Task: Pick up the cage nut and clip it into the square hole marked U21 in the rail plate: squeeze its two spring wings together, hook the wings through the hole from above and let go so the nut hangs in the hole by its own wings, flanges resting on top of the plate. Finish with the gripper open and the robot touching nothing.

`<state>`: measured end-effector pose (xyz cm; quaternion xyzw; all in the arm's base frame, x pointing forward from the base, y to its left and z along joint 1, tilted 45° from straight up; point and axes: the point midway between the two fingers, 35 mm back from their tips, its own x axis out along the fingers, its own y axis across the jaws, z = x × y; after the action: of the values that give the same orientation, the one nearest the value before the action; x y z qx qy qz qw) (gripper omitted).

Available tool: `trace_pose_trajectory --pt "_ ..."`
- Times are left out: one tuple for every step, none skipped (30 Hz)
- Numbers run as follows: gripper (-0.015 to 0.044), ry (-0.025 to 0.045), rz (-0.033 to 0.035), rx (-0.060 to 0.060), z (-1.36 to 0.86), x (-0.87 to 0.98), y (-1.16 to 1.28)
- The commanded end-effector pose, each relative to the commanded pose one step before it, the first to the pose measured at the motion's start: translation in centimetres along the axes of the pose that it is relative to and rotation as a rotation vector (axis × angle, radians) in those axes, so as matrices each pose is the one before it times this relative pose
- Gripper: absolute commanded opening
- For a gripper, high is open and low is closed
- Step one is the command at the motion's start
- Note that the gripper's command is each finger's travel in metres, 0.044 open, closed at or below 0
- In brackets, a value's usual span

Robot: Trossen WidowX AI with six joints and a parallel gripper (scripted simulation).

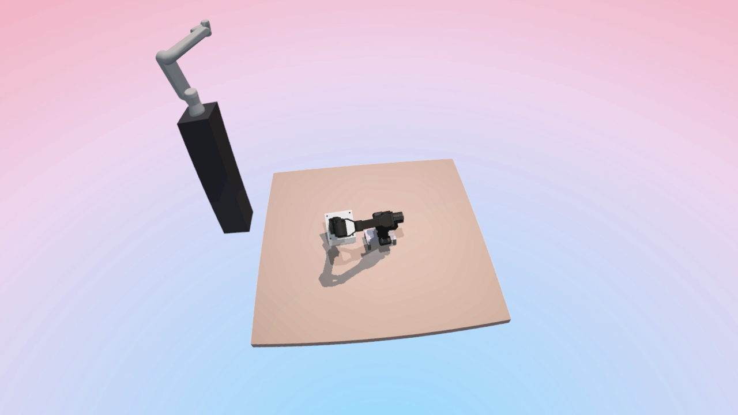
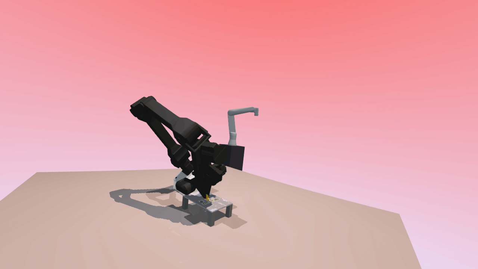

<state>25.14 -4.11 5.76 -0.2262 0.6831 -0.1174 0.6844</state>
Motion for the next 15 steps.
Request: trace_pose_trajectory --pt "0.0024 0.00244 -0.01089 0.0021 -0.076 0.089 0.049" --pt "0.0024 -0.00002 -0.00291 0.0001 0.000 0.001 0.014" --pt "0.0024 -0.00003 -0.00284 0.0001 0.000 0.000 0.014" --pt "0.0024 0.00001 -0.00055 0.0000 0.000 0.000 0.002" --pt "0.0024 0.00002 -0.00115 0.0000 0.000 0.001 0.005" --pt "0.0024 0.00002 -0.00156 0.0000 0.000 0.001 0.007" --pt "0.0024 0.00002 -0.00203 0.0000 0.000 0.001 0.008" --pt "0.0024 0.00002 -0.00257 0.0000 0.001 0.001 0.011" --pt "0.0024 0.00001 -0.00317 0.0001 0.001 0.001 0.013" --pt "0.0024 -0.00001 -0.00299 0.0001 0.001 0.001 0.012" --pt "0.0024 -0.00002 -0.00294 0.0001 0.001 0.001 0.012" --pt "0.0024 0.00001 -0.00056 0.0000 0.001 0.001 0.001" --pt "0.0024 0.00001 -0.00054 0.0000 0.000 0.000 0.002" --pt "0.0024 0.00001 -0.00111 0.0000 0.001 0.001 0.004" --pt "0.0024 0.00001 -0.00150 0.0000 0.001 0.001 0.006"
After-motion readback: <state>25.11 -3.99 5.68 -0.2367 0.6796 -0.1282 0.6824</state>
